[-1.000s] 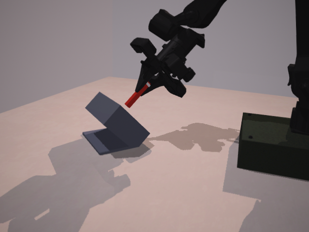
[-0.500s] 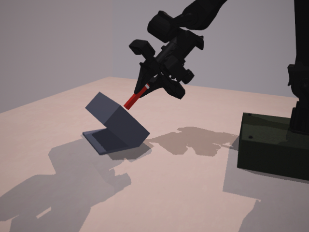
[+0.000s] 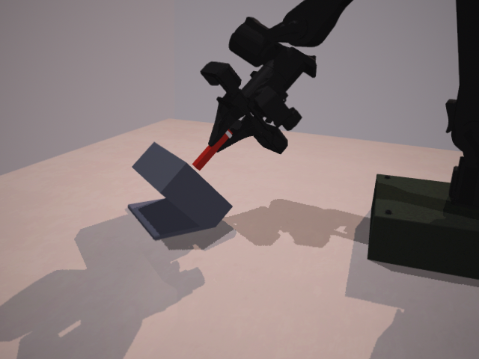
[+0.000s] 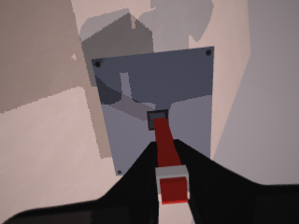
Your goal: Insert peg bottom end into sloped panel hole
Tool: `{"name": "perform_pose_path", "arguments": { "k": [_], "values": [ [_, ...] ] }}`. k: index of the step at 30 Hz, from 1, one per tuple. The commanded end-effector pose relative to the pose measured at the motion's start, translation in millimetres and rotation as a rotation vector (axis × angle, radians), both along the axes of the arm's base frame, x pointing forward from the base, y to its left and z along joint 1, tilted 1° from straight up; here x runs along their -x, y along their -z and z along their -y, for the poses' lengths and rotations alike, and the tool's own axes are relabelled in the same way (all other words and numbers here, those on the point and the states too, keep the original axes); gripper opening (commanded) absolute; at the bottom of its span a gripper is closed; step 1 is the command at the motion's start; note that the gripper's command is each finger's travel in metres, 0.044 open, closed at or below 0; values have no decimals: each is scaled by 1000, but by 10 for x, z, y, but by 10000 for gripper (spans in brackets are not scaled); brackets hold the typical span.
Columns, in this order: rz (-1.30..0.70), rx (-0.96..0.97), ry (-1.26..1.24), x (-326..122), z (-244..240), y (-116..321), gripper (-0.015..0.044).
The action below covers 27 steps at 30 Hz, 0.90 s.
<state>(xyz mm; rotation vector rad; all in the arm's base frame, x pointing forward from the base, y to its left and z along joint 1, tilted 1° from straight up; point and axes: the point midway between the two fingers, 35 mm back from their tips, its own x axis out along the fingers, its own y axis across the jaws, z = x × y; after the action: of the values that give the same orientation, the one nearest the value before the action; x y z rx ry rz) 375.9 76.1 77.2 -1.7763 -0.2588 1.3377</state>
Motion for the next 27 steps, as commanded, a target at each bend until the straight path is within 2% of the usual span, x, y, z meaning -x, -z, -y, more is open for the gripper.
{"name": "perform_pose_path", "arguments": {
  "k": [1,27],
  "values": [
    [3,0,-3,-2,-4,17,0],
    [3,0,-3,-45,-62,101,0]
  ]
}}
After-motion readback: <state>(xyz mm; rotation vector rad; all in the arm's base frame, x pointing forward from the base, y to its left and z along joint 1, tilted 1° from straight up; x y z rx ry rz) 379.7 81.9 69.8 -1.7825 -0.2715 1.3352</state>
